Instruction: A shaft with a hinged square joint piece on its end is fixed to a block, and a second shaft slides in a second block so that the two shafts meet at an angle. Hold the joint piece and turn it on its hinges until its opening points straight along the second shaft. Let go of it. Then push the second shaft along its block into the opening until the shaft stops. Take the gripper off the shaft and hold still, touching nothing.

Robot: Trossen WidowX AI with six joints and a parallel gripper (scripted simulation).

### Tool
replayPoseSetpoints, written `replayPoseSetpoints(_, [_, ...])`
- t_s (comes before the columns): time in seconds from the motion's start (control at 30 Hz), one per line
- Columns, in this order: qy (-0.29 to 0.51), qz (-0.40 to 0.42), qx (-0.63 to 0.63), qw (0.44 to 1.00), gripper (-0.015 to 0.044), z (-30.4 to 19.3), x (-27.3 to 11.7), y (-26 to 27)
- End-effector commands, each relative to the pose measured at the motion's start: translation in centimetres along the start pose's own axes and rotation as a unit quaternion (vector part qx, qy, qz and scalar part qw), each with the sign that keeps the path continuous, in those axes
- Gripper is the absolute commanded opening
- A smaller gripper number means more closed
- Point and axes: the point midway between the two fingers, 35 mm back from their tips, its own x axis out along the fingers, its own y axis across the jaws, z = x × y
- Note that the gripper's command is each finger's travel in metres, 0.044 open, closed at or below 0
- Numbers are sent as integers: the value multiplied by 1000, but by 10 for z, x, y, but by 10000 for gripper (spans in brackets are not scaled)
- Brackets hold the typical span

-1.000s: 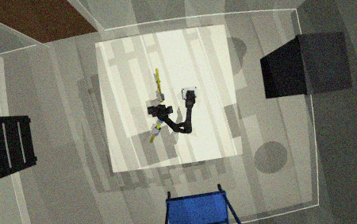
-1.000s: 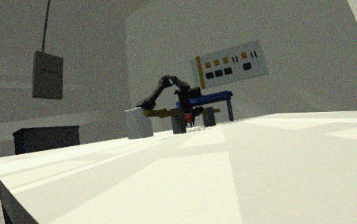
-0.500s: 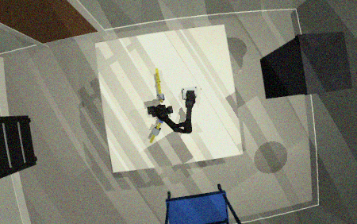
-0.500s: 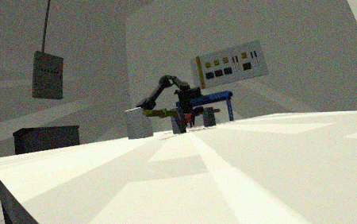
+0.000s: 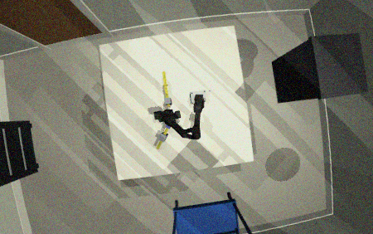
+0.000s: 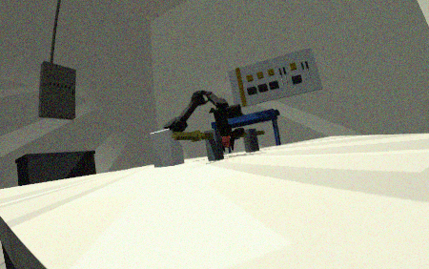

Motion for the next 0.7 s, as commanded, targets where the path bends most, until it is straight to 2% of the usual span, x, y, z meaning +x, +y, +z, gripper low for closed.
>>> replayPoseSetpoints(0.0, [0,0,0,1000,147,0,0,0])
replayPoseSetpoints(0.2, [0,0,0,1000,0,0,0,0])
replayPoseSetpoints(0.4, [5,0,0,1000,0,0,0,0])
replayPoseSetpoints(0.67, [62,0,2,998,0,-3,-5,0])
